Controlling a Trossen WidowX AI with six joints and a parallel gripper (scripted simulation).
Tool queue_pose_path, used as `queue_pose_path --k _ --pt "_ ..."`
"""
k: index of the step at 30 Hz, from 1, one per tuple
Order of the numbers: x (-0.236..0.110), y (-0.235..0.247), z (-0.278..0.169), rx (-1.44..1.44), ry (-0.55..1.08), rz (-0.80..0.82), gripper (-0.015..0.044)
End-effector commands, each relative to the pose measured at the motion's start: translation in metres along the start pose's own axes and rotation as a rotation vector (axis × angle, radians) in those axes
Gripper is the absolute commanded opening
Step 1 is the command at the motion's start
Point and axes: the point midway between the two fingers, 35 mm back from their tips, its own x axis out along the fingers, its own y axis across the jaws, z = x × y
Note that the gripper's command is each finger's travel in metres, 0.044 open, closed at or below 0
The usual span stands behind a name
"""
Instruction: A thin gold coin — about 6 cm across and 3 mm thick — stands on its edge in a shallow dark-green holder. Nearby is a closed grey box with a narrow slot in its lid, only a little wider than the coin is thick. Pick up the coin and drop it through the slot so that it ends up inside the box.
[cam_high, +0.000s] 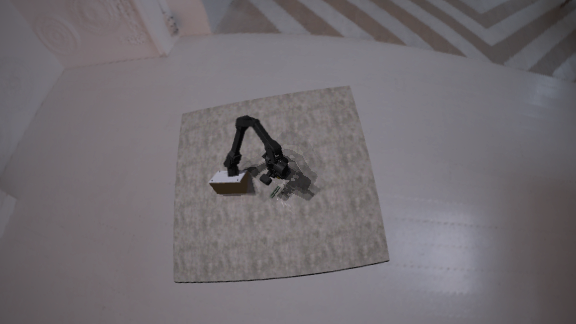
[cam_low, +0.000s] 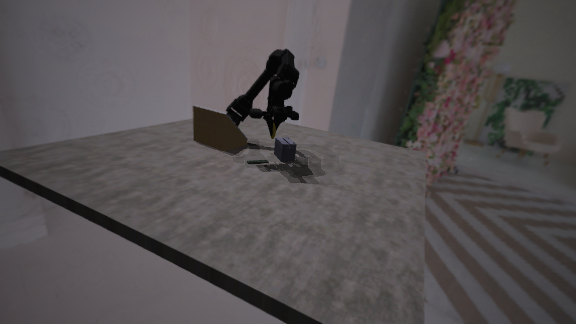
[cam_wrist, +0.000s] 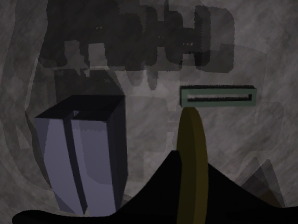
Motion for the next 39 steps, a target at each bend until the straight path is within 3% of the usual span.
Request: queue_pose_path --k 1,30,39 --pt "0.000 0.010 -0.005 0.002 0.001 0.002 0.0000" --pt "0.001 0.075 -0.043 0.000 0.010 0.012 0.0000" --pt "0.001 0.072 -0.040 -0.004 0.008 0.009 0.0000"
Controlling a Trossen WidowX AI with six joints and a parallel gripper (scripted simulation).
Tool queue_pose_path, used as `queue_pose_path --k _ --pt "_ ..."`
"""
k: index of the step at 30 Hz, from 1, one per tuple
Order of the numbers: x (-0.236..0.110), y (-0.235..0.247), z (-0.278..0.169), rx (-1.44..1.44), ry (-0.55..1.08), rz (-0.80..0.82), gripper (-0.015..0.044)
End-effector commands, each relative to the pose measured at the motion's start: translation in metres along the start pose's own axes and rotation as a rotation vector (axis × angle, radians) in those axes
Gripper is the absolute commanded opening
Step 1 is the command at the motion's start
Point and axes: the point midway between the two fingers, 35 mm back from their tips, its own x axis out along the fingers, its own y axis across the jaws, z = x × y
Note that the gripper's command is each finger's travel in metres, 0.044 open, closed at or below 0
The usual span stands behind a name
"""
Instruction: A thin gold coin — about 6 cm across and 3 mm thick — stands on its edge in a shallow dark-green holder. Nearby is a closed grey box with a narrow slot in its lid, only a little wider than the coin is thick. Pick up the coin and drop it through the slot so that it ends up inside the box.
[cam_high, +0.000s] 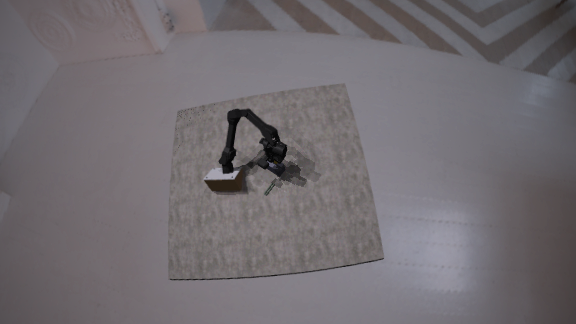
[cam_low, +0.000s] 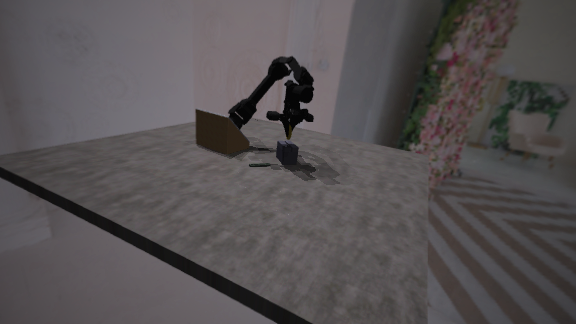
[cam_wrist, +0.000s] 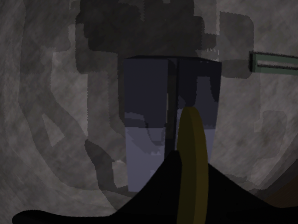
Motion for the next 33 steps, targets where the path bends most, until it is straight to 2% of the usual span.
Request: queue_pose_path --k 1,33 --pt "0.0006 -0.0006 0.0005 -0.003 0.002 -0.002 0.0000" --pt "0.0039 0.0036 -0.0034 0.000 0.001 -0.004 0.0000"
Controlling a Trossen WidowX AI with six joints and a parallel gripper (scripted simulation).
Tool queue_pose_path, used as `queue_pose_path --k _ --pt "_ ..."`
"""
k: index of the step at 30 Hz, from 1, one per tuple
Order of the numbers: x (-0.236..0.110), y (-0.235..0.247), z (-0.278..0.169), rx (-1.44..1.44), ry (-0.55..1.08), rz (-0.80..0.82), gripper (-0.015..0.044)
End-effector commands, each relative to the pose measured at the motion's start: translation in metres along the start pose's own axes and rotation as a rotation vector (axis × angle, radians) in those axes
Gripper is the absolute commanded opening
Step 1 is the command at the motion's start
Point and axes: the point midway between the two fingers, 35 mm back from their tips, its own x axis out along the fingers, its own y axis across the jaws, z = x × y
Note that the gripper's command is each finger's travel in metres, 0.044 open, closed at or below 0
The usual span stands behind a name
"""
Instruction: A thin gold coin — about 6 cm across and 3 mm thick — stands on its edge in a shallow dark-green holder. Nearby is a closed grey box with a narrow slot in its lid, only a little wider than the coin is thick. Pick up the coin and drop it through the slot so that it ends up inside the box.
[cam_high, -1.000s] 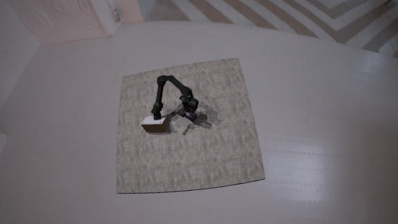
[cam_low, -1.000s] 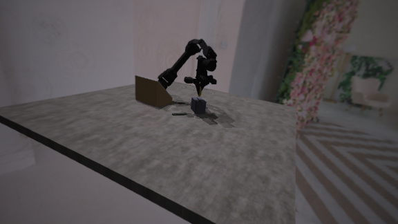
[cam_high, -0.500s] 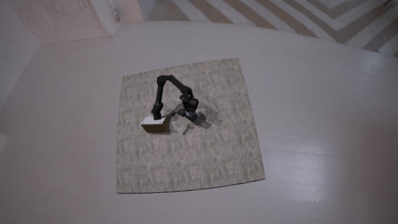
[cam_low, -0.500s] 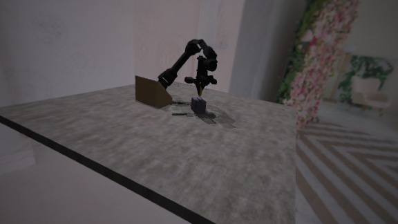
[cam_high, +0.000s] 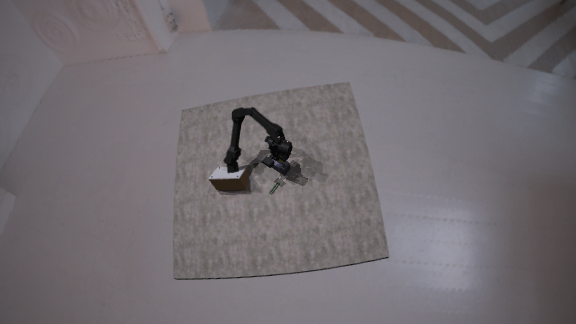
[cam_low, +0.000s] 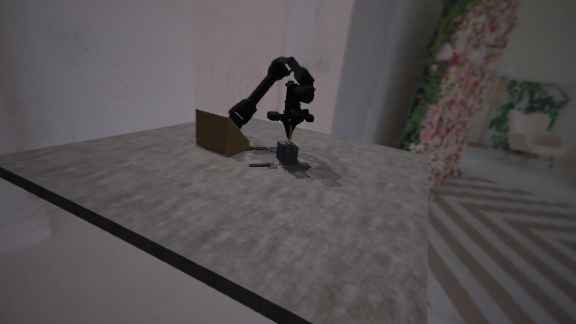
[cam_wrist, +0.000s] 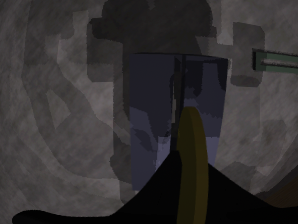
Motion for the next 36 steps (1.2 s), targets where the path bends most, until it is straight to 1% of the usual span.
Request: queue_pose_path --k 1,35,36 --pt "0.003 0.000 -0.001 0.005 0.002 0.000 0.0000" --pt "0.019 0.000 -0.002 0.009 0.003 0.001 0.0000" --pt "0.017 0.000 -0.001 0.004 -0.002 -0.001 0.0026"
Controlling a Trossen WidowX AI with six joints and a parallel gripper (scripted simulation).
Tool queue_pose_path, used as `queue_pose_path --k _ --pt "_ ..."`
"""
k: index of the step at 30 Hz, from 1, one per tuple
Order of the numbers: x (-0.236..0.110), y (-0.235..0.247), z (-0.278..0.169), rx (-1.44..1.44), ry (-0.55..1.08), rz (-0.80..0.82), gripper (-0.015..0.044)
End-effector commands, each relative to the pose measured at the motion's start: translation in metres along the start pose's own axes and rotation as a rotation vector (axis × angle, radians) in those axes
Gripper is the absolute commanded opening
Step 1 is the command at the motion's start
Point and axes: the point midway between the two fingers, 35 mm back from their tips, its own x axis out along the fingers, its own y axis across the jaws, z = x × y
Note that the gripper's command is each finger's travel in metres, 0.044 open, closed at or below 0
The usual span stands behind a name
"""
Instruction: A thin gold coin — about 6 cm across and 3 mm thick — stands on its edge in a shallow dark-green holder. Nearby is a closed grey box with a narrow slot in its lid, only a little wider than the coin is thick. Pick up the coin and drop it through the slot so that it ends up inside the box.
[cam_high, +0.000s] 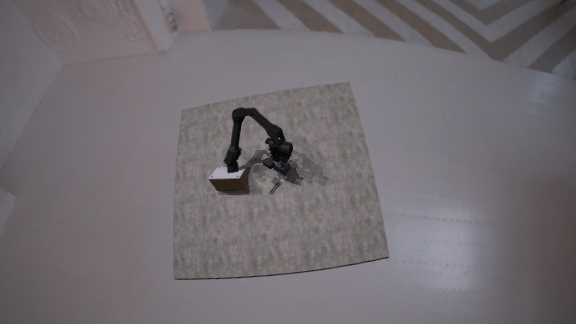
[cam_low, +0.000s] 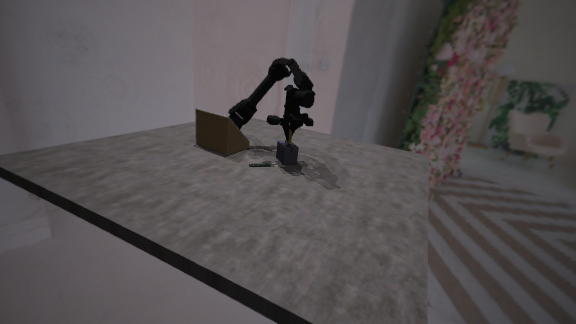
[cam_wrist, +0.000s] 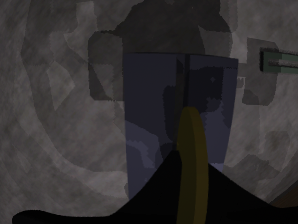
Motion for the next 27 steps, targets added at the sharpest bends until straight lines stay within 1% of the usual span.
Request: queue_pose_path --k 1,5,14,22,24,25,27 --pt "0.000 0.000 0.000 0.000 0.000 0.000 0.0053" --pt "0.000 0.000 0.000 0.000 0.000 0.000 0.0157" --pt "0.000 0.000 0.000 0.000 0.000 0.000 0.0161" --pt "-0.021 0.000 0.000 0.001 -0.001 0.000 0.0371" --pt "-0.039 -0.001 0.000 0.004 0.000 0.001 0.0423" --pt "-0.051 -0.001 -0.002 0.005 0.001 0.003 0.0440" --pt "-0.061 -0.002 -0.003 0.006 0.002 0.004 0.0440"
